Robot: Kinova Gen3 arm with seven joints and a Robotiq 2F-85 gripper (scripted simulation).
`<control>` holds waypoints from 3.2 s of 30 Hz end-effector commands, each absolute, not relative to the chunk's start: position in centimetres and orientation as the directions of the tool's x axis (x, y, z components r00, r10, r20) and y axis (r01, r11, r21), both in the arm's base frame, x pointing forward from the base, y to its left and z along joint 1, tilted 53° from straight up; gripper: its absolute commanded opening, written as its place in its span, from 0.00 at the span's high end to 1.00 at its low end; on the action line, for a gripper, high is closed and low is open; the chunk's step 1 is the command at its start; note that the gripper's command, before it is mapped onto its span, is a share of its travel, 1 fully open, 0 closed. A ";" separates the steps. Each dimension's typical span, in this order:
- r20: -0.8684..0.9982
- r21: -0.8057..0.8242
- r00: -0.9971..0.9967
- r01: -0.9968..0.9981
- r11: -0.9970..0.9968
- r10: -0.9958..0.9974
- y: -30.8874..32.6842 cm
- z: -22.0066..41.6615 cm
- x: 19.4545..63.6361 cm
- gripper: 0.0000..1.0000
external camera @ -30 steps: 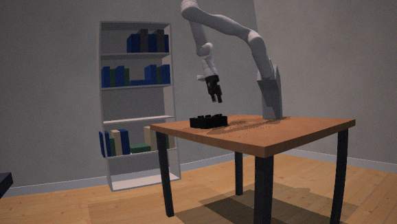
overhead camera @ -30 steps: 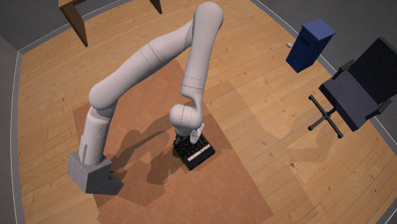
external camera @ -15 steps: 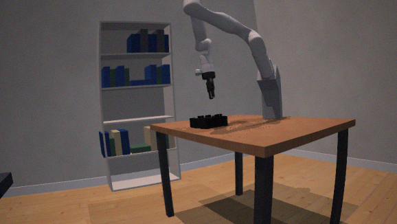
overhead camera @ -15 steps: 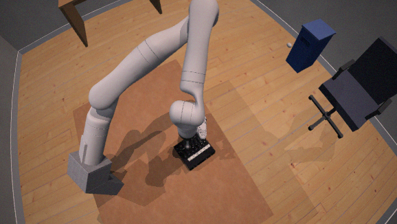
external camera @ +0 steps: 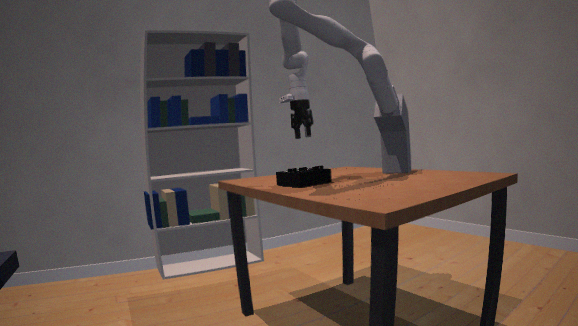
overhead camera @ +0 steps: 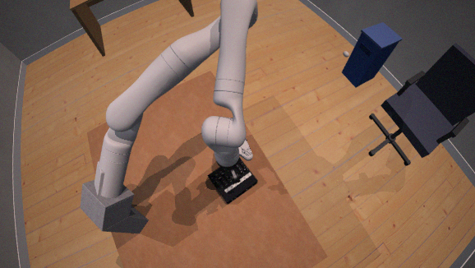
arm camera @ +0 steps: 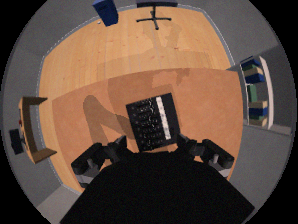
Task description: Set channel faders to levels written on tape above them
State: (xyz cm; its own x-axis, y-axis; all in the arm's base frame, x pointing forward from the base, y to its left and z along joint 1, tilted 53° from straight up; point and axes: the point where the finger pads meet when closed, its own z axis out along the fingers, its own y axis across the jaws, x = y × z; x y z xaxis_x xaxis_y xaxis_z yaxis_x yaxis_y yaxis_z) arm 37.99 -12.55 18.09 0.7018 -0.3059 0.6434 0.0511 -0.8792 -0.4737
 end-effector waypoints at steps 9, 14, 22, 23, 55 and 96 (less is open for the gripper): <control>0.691 -0.397 0.685 0.096 -0.913 -0.229 -13.7 18.5 37.7 0.00; 0.696 -0.387 0.684 0.102 -0.916 -0.218 -13.8 18.5 37.7 0.00; 0.697 -0.387 0.684 0.102 -0.917 -0.218 -13.8 18.5 37.7 0.00; 0.697 -0.387 0.684 0.102 -0.917 -0.218 -13.8 18.5 37.7 0.00; 0.569 -0.555 0.688 -0.084 -0.828 -0.451 -14.1 18.2 39.4 0.00; -0.171 -0.778 0.294 -0.626 -0.054 -0.940 -14.1 17.5 46.7 0.00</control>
State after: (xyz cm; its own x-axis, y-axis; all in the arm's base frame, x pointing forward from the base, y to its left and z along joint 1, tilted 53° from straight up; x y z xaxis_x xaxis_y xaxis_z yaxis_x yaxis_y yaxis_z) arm 46.44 -14.23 17.54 0.3033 -0.9402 -0.1551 -0.6193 -0.0708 -0.7820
